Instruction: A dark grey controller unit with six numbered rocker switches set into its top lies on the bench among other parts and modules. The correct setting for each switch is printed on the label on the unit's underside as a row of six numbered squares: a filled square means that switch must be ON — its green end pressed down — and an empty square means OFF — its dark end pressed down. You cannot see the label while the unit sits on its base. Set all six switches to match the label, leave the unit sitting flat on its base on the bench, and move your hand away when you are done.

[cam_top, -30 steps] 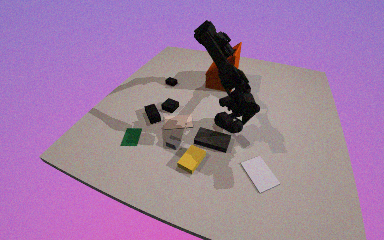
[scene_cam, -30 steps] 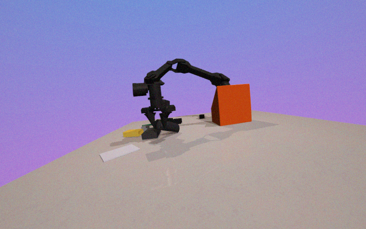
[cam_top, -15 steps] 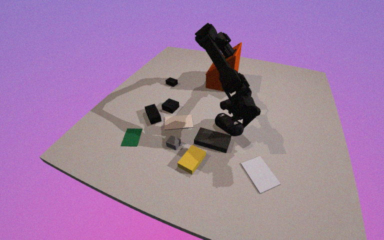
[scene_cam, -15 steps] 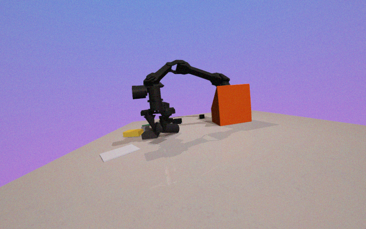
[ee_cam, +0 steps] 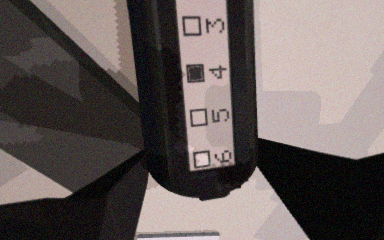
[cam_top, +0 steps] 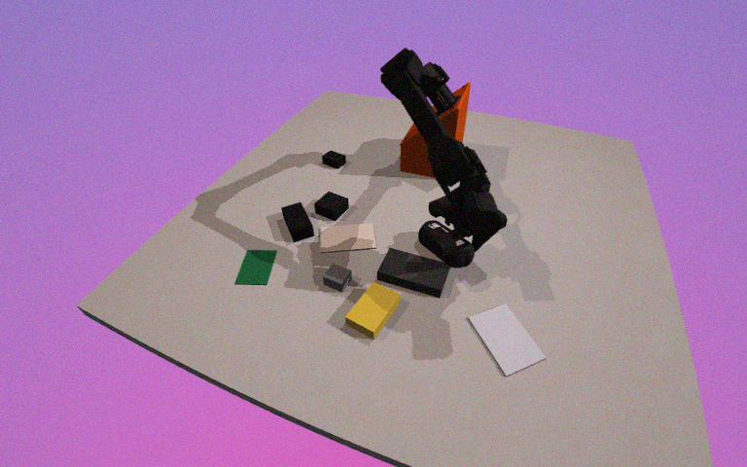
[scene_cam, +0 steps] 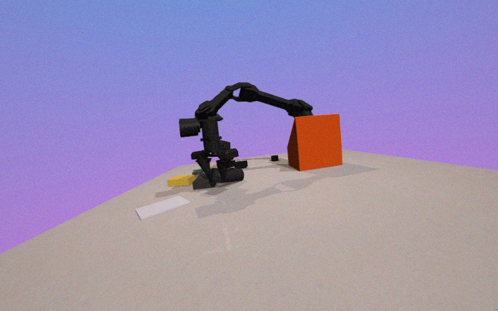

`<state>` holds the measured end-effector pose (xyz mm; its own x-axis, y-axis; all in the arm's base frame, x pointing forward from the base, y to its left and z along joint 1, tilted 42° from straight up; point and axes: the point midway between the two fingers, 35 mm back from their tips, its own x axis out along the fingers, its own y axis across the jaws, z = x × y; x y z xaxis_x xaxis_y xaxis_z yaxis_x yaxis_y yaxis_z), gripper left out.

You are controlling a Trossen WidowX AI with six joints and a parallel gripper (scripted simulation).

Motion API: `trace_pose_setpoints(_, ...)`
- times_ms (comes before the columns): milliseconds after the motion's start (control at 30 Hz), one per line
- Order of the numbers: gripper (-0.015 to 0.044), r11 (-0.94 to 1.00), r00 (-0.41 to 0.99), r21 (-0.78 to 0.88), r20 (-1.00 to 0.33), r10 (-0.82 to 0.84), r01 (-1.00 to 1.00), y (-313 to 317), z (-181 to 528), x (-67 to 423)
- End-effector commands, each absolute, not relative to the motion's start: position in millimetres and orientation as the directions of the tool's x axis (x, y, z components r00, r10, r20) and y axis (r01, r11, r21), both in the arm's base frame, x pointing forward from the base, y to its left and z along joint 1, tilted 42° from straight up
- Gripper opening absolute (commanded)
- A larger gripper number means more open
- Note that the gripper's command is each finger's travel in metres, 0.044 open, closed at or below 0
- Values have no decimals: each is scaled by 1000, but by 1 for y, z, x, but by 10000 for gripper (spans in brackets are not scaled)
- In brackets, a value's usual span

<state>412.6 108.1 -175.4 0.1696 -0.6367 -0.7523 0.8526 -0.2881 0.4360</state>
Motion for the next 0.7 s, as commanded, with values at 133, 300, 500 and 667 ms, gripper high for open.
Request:
trace_pose_setpoints(133, 338, -293, 161, 434, -750, -642, 852, 99, -183, 415)
trace_pose_setpoints(300, 338, -293, 161, 434, -750, -642, 852, 98, -187, 416)
trace_pose_setpoints(500, 338, -292, 161, 434, -749, -642, 852, 95, -191, 417)
trace_pose_setpoints(667, 338, -292, 161, 434, -749, -642, 852, 93, -194, 418)
